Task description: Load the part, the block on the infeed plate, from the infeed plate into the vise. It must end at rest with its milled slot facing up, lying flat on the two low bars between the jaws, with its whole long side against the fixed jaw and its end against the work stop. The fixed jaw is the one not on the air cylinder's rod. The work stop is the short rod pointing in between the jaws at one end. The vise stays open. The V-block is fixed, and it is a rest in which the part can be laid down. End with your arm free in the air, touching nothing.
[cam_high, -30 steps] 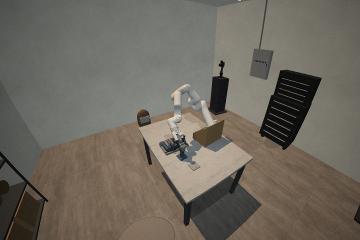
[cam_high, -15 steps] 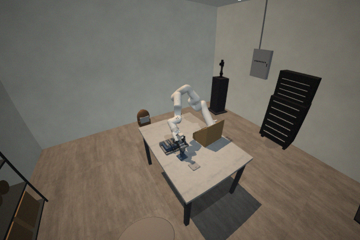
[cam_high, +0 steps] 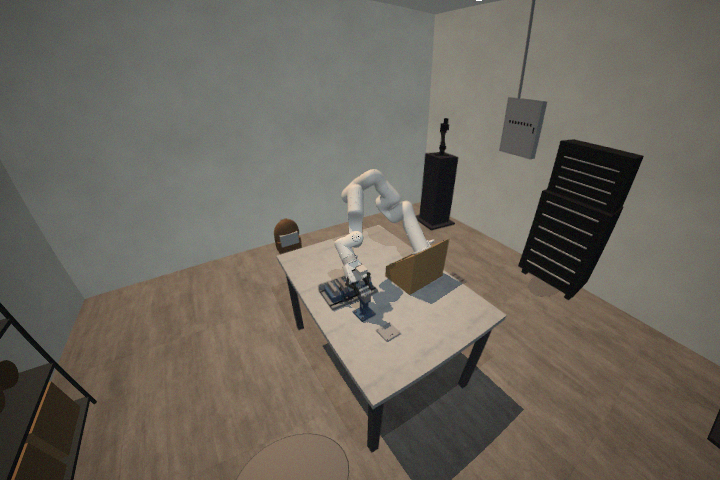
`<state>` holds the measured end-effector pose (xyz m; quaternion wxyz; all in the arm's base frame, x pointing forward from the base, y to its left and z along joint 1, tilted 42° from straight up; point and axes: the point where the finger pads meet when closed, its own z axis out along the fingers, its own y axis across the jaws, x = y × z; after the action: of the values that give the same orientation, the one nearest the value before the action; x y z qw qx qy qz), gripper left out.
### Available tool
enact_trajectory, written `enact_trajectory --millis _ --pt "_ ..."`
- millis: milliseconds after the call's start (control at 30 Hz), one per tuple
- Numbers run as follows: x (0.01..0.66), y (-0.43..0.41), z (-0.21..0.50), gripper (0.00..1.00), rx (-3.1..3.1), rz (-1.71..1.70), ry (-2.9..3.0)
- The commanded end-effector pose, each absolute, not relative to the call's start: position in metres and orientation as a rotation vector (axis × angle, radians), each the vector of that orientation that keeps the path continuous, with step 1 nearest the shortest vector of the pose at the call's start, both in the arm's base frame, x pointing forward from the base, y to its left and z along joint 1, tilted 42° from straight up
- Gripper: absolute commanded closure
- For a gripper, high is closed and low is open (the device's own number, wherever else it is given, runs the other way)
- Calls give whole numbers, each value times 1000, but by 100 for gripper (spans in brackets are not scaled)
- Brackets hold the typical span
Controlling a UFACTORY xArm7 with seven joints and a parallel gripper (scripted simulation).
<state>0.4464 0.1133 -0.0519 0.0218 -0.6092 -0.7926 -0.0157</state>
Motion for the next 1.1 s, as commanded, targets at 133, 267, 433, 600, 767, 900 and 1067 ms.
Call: enact_trajectory --millis 133,267,433,600,767,900,1067 --pt "447 115 -51 100 -1885 -53 -2459" --pt "447 115 -51 100 -1885 -53 -2459" --pt "447 115 -51 100 -1885 -53 -2459" --pt "447 115 -51 11 -1885 -53 -2459" --pt "447 115 -51 11 -1885 -53 -2459" --pt "447 115 -51 11 -1885 -53 -2459" --pt "447 115 -51 11 -1885 -53 -2459"
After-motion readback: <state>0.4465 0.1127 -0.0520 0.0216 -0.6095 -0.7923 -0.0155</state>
